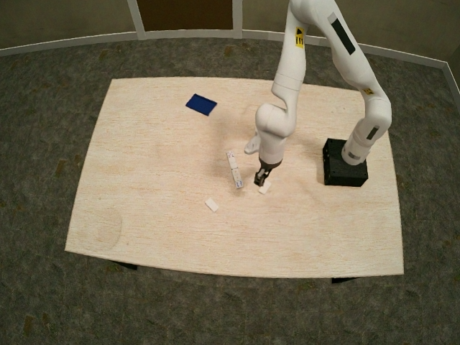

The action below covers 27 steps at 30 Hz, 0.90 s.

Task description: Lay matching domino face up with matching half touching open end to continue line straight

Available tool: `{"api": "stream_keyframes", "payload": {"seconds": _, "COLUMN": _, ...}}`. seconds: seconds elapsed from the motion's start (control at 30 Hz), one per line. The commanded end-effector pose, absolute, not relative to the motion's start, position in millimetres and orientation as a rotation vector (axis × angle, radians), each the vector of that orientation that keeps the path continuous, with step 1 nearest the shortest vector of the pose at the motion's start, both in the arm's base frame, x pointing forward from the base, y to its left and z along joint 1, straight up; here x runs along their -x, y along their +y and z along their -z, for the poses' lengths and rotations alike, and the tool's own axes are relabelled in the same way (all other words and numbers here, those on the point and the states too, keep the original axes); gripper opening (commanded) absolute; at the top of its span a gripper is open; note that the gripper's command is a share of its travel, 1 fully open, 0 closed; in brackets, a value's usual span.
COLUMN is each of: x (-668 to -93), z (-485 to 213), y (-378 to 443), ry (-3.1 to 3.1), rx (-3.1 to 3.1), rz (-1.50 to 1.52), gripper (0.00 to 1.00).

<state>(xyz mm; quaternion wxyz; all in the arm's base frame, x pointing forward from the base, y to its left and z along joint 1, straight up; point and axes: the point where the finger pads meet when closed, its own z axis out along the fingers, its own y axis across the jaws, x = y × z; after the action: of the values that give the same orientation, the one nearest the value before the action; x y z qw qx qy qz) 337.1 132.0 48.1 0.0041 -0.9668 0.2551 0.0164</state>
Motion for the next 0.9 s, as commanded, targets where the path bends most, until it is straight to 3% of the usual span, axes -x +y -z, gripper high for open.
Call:
{"api": "stream_keyframes", "payload": {"seconds": 0.0, "x": -336.9, "z": -51.5, "y": 127.9, "ry": 0.783, "rx": 3.047, "rz": -0.010, "gripper": 1.00}}
{"api": "stream_keyframes", "payload": {"seconds": 0.87, "x": -336.7, "z": -51.2, "y": 127.4, "ry": 0.749, "rx": 3.058, "rz": -0.008, "gripper": 1.00}}
